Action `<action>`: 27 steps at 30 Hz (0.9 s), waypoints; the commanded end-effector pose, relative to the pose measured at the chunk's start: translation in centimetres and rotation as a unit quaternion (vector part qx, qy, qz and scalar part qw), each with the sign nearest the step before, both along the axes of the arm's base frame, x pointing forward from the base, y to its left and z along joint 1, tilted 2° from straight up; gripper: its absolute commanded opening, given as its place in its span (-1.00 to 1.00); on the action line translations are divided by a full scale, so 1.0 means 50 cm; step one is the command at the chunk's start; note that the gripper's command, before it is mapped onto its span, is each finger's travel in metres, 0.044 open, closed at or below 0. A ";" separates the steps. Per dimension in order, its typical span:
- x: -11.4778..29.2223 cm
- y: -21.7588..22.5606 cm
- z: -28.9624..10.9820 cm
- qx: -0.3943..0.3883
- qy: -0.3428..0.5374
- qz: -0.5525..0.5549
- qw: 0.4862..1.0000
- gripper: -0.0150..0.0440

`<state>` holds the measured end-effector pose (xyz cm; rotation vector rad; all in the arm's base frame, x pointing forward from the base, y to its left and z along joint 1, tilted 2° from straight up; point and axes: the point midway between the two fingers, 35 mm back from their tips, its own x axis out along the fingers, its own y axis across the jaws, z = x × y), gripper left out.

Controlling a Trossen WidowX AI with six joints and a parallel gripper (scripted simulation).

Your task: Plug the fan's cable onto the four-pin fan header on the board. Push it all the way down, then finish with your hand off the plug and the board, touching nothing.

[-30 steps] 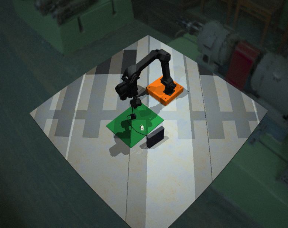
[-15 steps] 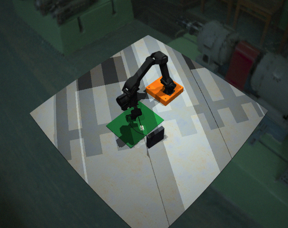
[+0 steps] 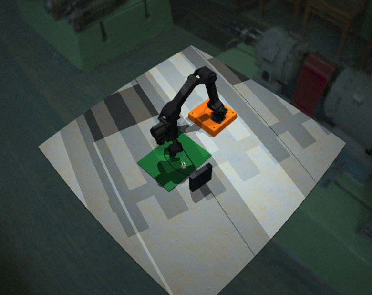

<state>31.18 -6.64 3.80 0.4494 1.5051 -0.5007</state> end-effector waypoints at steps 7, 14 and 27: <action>-0.002 0.000 -0.039 0.003 0.004 0.001 1.000 1.00; -0.004 0.000 -0.061 0.003 0.004 0.001 1.000 1.00; -0.004 -0.001 -0.071 0.000 0.002 0.000 1.000 0.73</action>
